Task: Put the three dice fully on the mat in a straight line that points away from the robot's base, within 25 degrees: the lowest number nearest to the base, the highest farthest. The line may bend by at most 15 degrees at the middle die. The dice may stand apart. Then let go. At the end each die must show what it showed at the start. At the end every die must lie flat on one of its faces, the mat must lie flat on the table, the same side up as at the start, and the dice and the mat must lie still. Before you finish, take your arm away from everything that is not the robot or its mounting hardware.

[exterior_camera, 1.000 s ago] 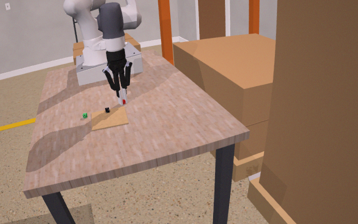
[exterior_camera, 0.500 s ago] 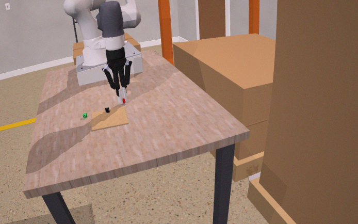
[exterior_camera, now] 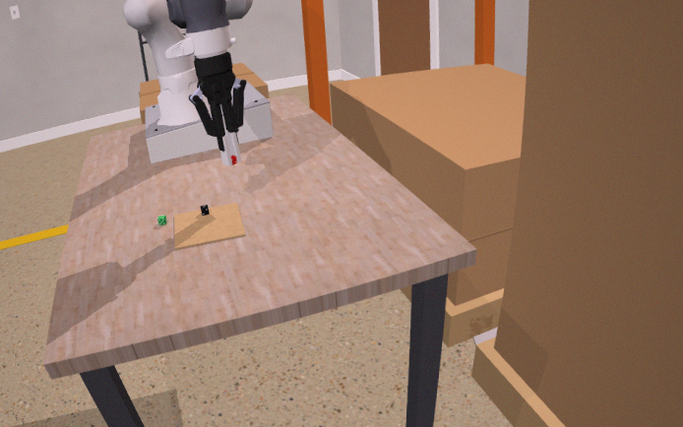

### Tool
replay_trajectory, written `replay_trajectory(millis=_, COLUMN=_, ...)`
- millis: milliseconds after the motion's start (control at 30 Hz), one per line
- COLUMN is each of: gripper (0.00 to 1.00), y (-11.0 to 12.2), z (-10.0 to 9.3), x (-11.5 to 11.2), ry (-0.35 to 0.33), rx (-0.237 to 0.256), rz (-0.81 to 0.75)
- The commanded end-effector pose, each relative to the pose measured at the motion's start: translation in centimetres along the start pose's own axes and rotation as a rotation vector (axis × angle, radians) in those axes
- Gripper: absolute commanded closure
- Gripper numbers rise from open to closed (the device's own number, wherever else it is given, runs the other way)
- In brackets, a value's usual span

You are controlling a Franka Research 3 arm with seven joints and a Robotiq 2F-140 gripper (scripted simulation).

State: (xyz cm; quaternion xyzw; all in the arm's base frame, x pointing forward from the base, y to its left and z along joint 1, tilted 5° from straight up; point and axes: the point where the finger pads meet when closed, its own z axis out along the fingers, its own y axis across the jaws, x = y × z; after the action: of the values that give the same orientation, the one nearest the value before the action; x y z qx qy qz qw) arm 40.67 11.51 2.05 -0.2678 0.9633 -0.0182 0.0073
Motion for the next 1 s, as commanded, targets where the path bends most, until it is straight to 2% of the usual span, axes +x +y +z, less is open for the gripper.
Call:
replay_trajectory(millis=0, gripper=0.93, y=0.4, z=-1.2, x=1.4, ry=0.054, rx=0.025, rz=0.069)
replay_trajectory(millis=400, gripper=0.93, y=0.3, z=-1.3, x=1.3, ry=0.054, rx=0.025, rz=0.074)
replay_trajectory(millis=433, gripper=0.93, y=-0.4, z=-1.4, x=0.9, ry=0.054, rx=0.025, rz=0.1)
replay_trajectory(millis=500, gripper=0.93, y=-3.6, z=-1.5, x=-1.1, ry=0.054, rx=0.027, rz=0.218)
replay_trajectory(millis=533, gripper=0.93, y=-3.7, z=-1.5, x=-1.2, ry=0.054, rx=0.027, rz=0.224)
replay_trajectory(millis=567, gripper=0.93, y=-5.2, z=-1.5, x=-2.0, ry=0.054, rx=0.029, rz=0.274)
replay_trajectory(millis=633, gripper=0.93, y=-5.2, z=-1.5, x=-2.0, ry=0.054, rx=0.029, rz=0.274)
replay_trajectory(millis=667, gripper=0.93, y=-6.0, z=-1.6, x=-2.4, ry=0.053, rx=0.029, rz=0.302)
replay_trajectory(millis=733, gripper=0.93, y=-9.3, z=-1.7, x=-4.1, ry=0.049, rx=0.032, rz=0.411)
replay_trajectory(millis=800, gripper=0.93, y=-10.2, z=-1.7, x=-4.5, ry=0.047, rx=0.032, rz=0.443)
replay_trajectory(millis=967, gripper=0.93, y=-10.4, z=-1.7, x=-4.6, ry=0.047, rx=0.033, rz=0.447)
